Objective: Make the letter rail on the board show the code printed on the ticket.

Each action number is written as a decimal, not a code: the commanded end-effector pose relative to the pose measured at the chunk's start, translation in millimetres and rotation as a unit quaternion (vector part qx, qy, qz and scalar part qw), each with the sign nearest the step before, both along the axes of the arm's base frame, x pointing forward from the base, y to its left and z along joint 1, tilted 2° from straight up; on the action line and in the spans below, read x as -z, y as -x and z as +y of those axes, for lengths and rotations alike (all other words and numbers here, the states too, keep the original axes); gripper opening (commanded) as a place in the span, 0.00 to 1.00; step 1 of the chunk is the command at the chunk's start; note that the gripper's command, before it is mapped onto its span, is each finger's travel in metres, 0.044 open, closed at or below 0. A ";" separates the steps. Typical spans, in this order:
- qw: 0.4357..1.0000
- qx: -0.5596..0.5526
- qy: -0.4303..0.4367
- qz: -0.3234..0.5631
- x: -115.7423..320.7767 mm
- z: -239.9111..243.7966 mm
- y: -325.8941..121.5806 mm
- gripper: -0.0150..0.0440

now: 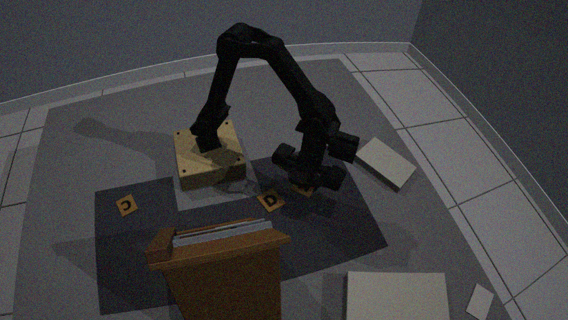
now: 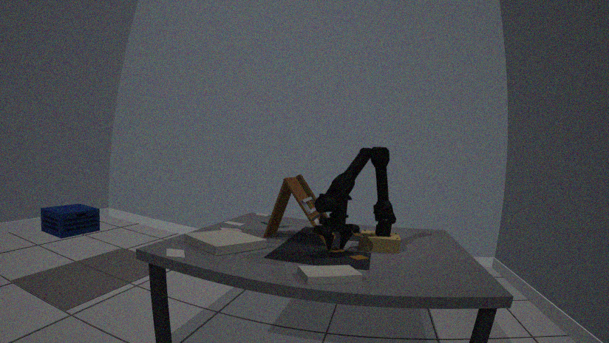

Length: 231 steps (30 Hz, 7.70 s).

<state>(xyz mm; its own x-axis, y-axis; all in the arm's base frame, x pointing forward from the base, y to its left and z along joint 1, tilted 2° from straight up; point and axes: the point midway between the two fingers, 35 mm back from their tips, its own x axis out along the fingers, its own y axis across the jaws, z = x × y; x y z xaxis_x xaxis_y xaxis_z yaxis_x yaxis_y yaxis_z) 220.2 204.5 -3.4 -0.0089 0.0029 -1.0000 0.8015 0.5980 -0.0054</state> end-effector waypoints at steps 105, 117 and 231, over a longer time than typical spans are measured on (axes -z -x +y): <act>0.824 -0.355 0.223 -0.381 -125.0 -107.4 -124.5 0.25; 0.824 -0.355 0.223 -0.381 -125.1 -113.4 -123.8 0.25; 0.823 -0.356 0.225 -0.380 -126.5 -170.6 -117.4 0.25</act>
